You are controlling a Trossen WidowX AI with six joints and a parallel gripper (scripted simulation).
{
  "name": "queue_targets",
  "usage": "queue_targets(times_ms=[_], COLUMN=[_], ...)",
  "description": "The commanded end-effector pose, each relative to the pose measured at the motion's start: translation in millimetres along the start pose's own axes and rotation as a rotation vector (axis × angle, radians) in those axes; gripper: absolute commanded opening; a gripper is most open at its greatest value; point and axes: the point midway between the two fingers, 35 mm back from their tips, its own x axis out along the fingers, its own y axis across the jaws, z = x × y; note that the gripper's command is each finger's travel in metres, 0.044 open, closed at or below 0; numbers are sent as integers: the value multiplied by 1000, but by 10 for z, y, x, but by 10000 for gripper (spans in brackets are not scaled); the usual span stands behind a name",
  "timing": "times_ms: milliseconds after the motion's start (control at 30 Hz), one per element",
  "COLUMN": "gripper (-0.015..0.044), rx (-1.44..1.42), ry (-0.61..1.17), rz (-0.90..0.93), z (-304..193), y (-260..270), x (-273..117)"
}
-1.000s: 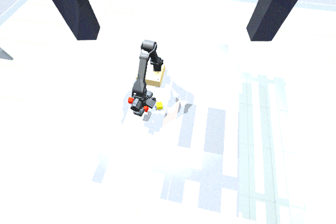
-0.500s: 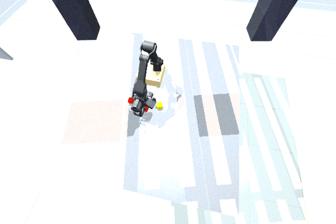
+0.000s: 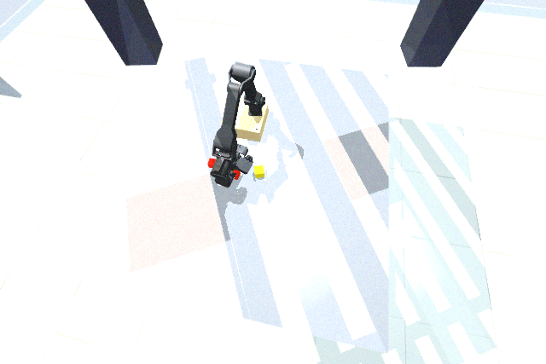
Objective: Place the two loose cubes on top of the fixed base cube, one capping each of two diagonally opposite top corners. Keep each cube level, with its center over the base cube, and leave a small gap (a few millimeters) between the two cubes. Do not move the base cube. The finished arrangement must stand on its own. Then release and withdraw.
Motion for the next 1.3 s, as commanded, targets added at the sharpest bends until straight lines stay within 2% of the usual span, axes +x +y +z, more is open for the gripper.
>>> queue_targets(times_ms=[0,667,1267], gripper=[105,105,105], rx=[-3,-3,154], ry=[2,3,-1], rz=[-10,-9,-7], z=[-2,-6,342], y=[-33,16,294], x=[-149,-769,-590])
